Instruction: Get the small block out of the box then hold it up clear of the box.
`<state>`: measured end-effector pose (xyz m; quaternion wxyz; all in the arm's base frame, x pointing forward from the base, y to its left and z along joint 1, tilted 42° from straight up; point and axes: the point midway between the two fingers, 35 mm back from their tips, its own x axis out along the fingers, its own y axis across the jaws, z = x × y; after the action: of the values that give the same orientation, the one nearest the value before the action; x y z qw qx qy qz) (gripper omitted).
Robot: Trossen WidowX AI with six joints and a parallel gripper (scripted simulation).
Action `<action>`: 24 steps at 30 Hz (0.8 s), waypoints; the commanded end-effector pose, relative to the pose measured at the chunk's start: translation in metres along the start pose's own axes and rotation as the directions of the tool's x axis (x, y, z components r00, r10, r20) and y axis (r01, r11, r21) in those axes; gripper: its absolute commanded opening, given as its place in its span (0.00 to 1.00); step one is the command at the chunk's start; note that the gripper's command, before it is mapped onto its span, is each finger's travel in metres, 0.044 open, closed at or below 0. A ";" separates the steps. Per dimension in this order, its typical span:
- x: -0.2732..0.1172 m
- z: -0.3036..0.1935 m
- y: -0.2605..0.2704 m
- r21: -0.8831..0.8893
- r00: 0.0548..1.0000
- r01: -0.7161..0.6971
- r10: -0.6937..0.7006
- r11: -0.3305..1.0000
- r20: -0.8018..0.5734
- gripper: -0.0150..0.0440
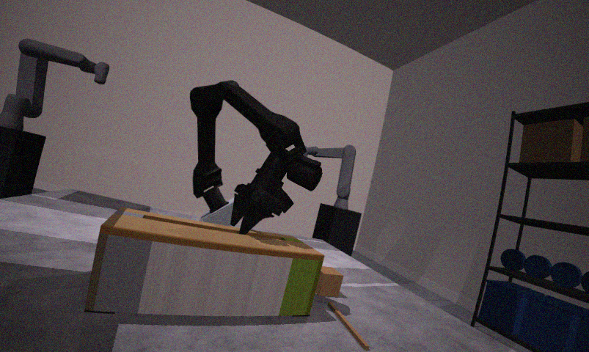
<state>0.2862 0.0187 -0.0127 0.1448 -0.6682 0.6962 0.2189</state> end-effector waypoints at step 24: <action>0.041 0.018 0.008 -0.009 1.000 0.001 -0.001 1.000 -0.010 0.93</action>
<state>0.2761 -0.0041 -0.0430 0.1441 -0.6682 0.6966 0.2179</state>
